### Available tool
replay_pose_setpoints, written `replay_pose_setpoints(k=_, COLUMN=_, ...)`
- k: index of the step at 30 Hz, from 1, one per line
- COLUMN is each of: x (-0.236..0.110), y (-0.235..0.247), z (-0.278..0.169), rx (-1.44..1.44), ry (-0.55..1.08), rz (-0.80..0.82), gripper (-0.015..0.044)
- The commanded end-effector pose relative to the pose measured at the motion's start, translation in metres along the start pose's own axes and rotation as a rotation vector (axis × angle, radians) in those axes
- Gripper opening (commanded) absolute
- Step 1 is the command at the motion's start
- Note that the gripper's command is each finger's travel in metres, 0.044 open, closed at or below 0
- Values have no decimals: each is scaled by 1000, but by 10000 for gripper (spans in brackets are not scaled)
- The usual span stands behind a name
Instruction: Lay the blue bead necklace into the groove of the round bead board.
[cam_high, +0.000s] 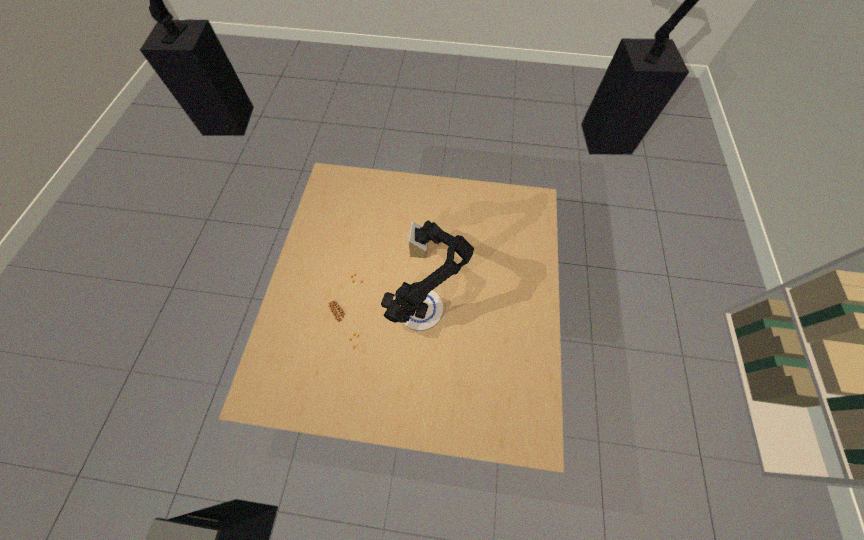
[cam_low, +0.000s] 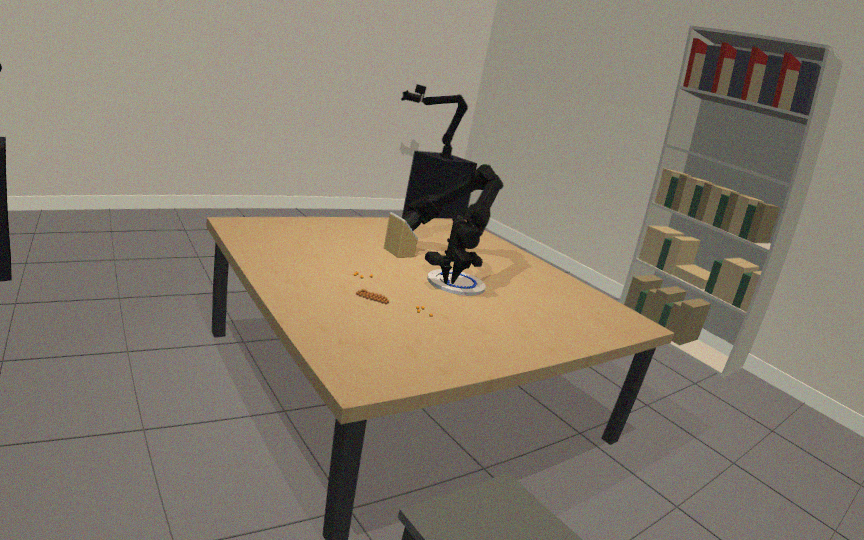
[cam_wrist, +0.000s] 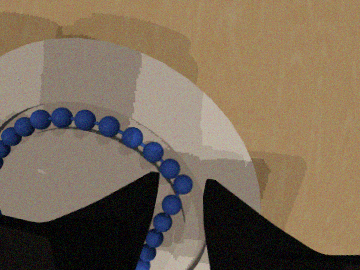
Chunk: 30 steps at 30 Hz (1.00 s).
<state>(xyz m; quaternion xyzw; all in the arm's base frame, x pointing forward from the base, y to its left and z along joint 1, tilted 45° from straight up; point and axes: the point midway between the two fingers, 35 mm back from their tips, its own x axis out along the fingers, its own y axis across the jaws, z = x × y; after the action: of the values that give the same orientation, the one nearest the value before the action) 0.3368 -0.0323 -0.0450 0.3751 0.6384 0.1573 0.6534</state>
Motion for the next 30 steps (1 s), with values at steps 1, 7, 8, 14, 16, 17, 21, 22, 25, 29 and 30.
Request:
replay_pose_setpoints(k=1, x=-1, y=0, z=0, rx=0, ry=-1, rz=0, gripper=210)
replay_pose_setpoints(k=7, x=-2, y=0, z=0, rx=1, ry=0, rz=0, gripper=368)
replay_pose_setpoints(k=8, x=-4, y=0, z=0, rx=2, ry=1, rz=0, gripper=394)
replay_pose_setpoints(k=14, x=-5, y=0, z=-1, rx=3, ry=2, rz=-1, gripper=440)
replay_pose_setpoints(k=16, x=-5, y=0, z=-1, rx=3, ry=2, rz=-1, gripper=440)
replay_pose_setpoints(k=17, x=-5, y=0, z=-1, rx=3, ry=2, rz=-1, gripper=440)
replay_pose_setpoints(k=21, x=-5, y=0, z=-1, rx=3, ry=2, rz=-1, gripper=440)
replay_pose_setpoints(k=22, x=-5, y=0, z=-1, rx=3, ry=2, rz=-1, gripper=440)
replay_pose_setpoints(k=25, x=-5, y=0, z=-1, rx=3, ry=2, rz=-1, gripper=440)
replay_pose_setpoints(k=29, x=-5, y=0, z=-1, rx=3, ry=2, rz=-1, gripper=440)
replay_pose_setpoints(k=30, x=-6, y=0, z=-1, rx=14, ry=2, rz=-1, gripper=414)
